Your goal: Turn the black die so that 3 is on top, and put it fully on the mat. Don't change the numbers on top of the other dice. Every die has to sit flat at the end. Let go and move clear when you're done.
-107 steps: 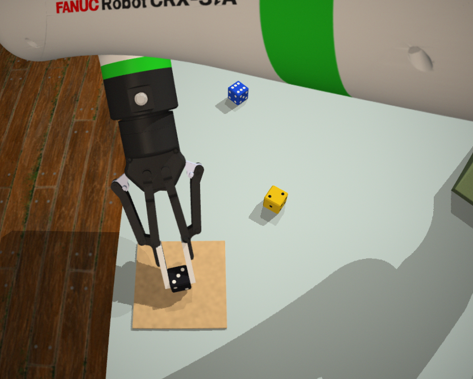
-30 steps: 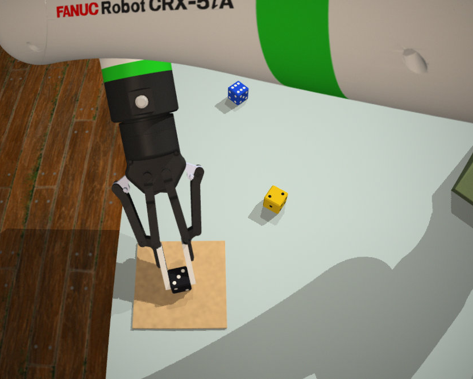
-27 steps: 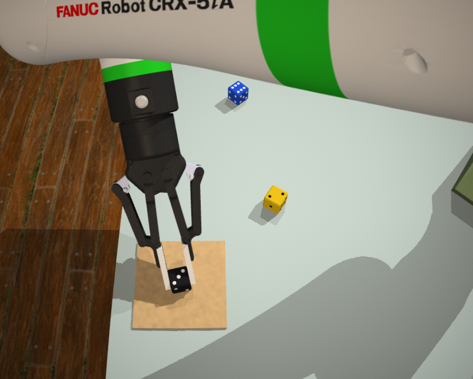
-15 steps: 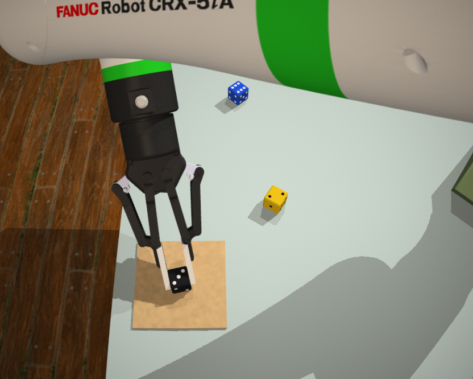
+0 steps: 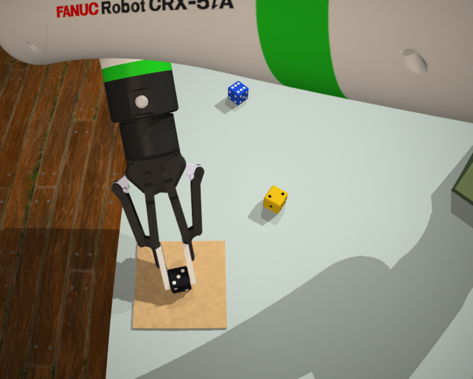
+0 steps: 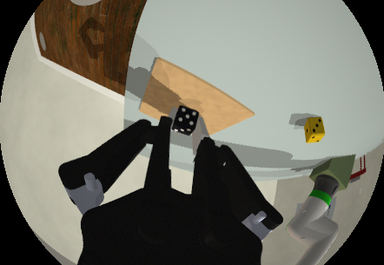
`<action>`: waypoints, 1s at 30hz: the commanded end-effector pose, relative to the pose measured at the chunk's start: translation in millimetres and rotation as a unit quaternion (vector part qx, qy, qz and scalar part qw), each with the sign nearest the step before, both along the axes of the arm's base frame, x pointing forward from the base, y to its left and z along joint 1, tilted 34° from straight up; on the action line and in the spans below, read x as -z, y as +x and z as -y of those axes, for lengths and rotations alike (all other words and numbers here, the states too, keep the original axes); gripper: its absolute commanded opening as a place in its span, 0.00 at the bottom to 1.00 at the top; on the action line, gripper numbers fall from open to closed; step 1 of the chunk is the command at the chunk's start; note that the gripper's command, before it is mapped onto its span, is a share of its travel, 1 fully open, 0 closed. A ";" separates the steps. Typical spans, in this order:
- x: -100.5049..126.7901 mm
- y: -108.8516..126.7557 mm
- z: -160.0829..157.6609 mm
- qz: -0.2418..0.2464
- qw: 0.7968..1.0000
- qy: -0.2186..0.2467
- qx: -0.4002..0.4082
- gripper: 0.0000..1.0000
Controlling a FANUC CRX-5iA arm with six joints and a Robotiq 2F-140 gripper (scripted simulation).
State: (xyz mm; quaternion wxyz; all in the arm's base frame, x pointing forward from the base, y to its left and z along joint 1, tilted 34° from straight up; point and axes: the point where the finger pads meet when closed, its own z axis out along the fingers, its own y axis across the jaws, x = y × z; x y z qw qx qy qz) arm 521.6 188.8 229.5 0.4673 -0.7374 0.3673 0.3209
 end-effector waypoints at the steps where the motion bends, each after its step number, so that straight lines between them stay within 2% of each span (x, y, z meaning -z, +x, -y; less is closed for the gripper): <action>1: -0.1 0.1 0.1 0.000 1.000 0.000 0.000 0.29; 10: -0.1 0.1 0.1 0.000 1.000 0.000 0.000 0.35; 11: -0.1 0.1 0.1 0.000 1.000 0.000 0.000 0.46; 30: -0.2 0.1 0.1 0.000 1.000 0.000 0.000 0.46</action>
